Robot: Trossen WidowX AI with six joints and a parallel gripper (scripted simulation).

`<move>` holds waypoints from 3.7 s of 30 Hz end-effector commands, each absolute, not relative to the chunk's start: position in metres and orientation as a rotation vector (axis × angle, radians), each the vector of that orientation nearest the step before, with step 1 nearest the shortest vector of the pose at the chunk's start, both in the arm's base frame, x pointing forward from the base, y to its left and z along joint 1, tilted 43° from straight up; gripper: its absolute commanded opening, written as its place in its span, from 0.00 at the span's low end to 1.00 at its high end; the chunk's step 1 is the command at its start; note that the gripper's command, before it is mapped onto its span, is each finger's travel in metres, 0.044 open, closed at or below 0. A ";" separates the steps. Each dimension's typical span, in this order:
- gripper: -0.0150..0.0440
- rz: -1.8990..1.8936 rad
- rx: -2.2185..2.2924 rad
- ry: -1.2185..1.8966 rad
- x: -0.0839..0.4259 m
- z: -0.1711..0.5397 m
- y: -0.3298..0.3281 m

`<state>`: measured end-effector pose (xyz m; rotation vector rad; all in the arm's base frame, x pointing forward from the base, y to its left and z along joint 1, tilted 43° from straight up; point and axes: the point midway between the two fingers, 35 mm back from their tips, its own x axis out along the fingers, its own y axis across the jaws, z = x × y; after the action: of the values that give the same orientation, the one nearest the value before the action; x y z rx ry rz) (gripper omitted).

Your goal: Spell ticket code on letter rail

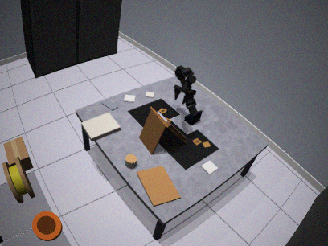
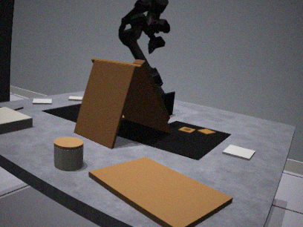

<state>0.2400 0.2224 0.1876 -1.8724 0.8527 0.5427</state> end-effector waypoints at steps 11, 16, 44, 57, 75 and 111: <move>1.00 0.550 -1.874 0.853 0.227 0.213 0.207; 1.00 0.550 -1.874 0.853 0.227 0.213 0.207; 0.83 -0.827 -0.270 1.232 0.236 0.154 -0.114; 0.83 -0.902 -0.193 1.217 0.227 0.142 -0.129; 0.83 -0.903 -0.194 1.216 0.229 0.122 -0.146; 0.82 -0.904 -0.195 1.215 0.230 0.108 -0.159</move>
<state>0.2299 -0.1593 0.1093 -0.1951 1.2122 -0.9090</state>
